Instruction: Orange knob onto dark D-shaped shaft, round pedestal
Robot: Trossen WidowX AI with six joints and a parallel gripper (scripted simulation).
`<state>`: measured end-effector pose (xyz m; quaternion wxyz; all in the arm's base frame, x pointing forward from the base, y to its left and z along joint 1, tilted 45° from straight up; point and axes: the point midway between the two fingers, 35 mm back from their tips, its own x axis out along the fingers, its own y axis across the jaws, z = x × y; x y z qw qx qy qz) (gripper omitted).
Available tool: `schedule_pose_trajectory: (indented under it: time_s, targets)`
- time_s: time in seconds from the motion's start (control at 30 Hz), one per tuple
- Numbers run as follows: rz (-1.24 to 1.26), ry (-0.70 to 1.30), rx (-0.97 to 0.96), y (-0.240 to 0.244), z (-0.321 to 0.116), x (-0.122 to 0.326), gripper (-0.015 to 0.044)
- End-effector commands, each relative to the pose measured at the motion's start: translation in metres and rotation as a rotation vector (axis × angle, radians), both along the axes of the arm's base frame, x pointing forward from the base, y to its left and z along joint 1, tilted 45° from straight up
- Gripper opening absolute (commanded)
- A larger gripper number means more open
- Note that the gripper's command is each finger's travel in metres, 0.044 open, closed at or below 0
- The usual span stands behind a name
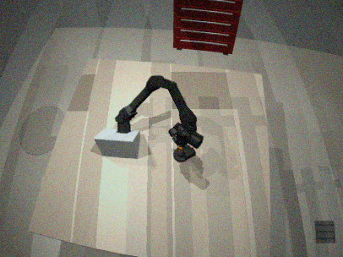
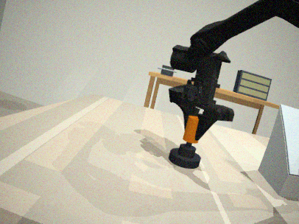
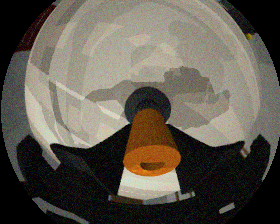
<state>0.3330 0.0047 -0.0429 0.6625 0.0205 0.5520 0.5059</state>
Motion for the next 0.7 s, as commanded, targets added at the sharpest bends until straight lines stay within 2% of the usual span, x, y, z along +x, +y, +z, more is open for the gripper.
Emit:
schedule_pose_trajectory:
  time_s: [0.0,0.23,0.67]
  targets:
    - [0.001,-0.007,0.002,-0.0026,0.0022,0.0016,0.0]
    - [0.143,-0.145,0.026,-0.0034,0.0006,0.0014,0.0]
    - [0.15,-0.152,0.027,0.0001,-0.0019,0.0001,0.0]
